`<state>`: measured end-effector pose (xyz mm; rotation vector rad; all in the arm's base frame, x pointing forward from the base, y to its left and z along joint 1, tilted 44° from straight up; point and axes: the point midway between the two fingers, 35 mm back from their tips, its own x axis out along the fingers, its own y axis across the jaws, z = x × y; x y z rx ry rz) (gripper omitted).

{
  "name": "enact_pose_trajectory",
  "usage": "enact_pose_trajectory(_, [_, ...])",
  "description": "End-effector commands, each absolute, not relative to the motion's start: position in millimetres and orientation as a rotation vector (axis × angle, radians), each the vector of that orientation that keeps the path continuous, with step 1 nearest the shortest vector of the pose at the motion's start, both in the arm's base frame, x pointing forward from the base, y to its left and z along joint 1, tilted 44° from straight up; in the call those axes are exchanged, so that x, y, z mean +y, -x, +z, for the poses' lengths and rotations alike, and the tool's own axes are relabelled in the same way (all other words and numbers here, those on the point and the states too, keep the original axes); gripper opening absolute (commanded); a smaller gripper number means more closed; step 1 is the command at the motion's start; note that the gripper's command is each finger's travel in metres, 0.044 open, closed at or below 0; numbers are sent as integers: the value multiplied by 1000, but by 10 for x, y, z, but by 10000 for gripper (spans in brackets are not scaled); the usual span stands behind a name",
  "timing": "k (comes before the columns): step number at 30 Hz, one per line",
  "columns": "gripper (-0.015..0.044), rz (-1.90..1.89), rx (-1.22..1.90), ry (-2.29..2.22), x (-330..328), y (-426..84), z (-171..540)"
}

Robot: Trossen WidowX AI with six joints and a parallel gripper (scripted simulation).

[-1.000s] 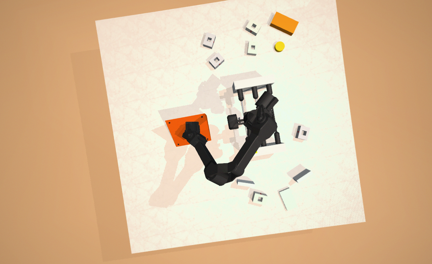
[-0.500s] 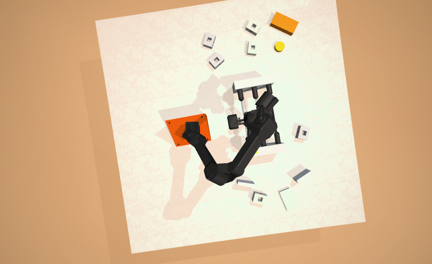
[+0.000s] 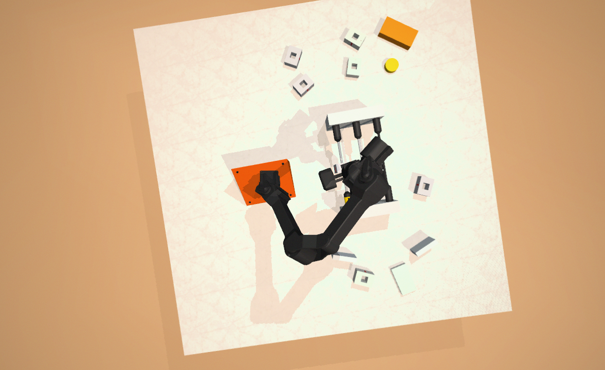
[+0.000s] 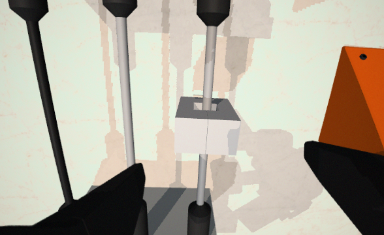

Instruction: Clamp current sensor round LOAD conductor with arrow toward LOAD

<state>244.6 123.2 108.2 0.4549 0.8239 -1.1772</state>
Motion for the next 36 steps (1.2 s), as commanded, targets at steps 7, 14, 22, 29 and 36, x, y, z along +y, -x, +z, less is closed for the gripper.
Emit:
enact_pose_trajectory(7, [440,-666,1331,-99,769,-2338,1342])
enact_pose_trajectory(14, [440,-303,1419,52,568,-2250,1486])
enact_pose_trajectory(22, [440,-12,1403,229,457,-2185,1578])
enact_pose_trajectory(29, [440,225,1325,393,366,-2119,1665])
enact_pose_trajectory(36, [440,434,1202,587,290,-2053,1750])
